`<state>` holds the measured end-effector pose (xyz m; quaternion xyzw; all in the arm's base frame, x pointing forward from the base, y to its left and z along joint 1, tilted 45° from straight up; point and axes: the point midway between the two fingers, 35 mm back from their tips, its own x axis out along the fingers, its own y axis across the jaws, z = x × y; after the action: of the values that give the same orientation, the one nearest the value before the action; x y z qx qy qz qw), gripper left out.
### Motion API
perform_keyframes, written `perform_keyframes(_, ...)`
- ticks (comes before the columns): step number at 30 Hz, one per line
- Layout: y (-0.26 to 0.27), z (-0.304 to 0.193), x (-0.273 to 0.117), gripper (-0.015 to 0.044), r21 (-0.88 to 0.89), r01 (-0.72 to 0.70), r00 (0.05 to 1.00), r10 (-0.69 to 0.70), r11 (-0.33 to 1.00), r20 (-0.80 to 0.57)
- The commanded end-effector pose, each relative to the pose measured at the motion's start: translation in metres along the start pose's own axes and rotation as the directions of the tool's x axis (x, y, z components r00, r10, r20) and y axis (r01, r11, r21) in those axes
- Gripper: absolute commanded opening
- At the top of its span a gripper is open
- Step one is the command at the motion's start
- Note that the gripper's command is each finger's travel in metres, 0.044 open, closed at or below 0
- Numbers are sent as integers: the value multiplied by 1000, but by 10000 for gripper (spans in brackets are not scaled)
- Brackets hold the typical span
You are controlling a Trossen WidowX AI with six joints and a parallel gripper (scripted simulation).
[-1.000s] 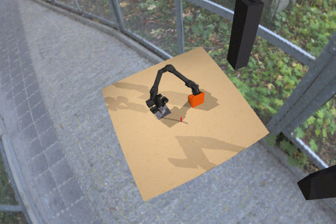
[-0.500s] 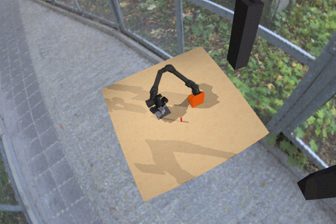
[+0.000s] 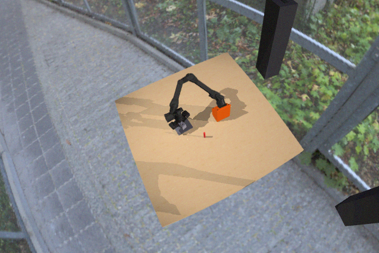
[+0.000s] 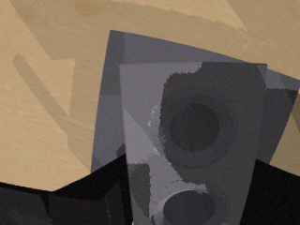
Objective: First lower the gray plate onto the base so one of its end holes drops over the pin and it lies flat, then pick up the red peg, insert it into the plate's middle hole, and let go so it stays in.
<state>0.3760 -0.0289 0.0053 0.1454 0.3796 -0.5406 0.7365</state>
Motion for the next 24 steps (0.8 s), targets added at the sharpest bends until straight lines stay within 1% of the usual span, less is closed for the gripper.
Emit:
perform_keyframes(1, -2, -2, 7, 0, -12, 8, 1000, -8, 1000, 3)
perform_keyframes(7, -2, -2, 16, 0, -12, 8, 1000, -8, 1000, 4)
perform_keyframes(17, -1, 0, 14, 0, -1, 4, 1000, -4, 1000, 0)
perform_keyframes(24, -1, 0, 14, 184, -1, 4, 1000, -4, 1000, 0)
